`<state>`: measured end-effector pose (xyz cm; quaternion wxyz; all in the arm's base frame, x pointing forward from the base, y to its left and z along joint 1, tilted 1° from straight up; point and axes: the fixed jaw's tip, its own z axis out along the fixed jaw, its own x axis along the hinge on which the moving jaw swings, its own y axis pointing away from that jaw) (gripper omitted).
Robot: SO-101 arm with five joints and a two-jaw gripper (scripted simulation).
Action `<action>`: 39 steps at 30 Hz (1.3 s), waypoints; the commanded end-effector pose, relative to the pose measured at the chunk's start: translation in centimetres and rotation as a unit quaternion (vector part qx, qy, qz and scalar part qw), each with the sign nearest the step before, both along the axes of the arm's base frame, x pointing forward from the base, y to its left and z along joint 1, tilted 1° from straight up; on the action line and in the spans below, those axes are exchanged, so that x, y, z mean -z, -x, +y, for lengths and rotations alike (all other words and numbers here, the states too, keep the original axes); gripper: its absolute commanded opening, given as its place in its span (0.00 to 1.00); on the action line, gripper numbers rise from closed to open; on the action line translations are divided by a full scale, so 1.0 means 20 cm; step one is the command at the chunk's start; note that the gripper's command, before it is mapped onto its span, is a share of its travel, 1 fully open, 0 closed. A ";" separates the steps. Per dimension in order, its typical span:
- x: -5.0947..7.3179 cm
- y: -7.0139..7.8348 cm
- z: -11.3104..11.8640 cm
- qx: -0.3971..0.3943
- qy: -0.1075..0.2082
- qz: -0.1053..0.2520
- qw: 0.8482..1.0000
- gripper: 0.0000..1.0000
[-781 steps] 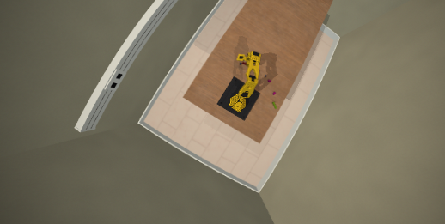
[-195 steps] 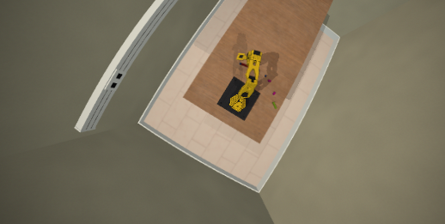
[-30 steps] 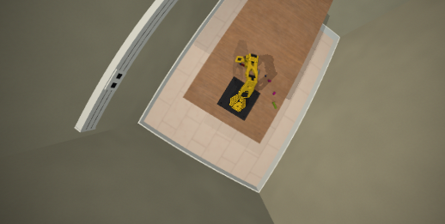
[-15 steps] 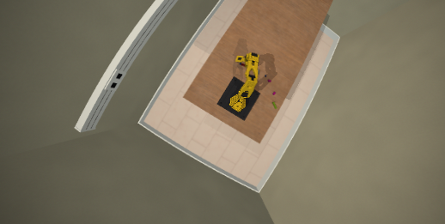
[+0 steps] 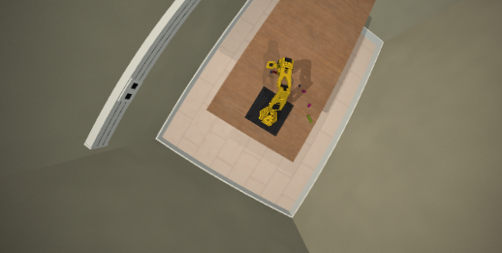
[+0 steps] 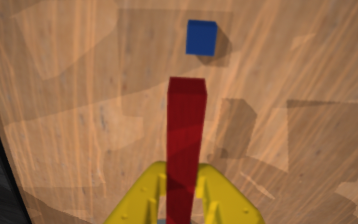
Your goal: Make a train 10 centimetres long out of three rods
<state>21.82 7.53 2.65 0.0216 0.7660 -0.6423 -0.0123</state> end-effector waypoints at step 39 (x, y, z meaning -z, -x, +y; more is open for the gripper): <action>-0.02 -0.02 -0.03 -0.001 -0.008 -0.021 1.000 0.00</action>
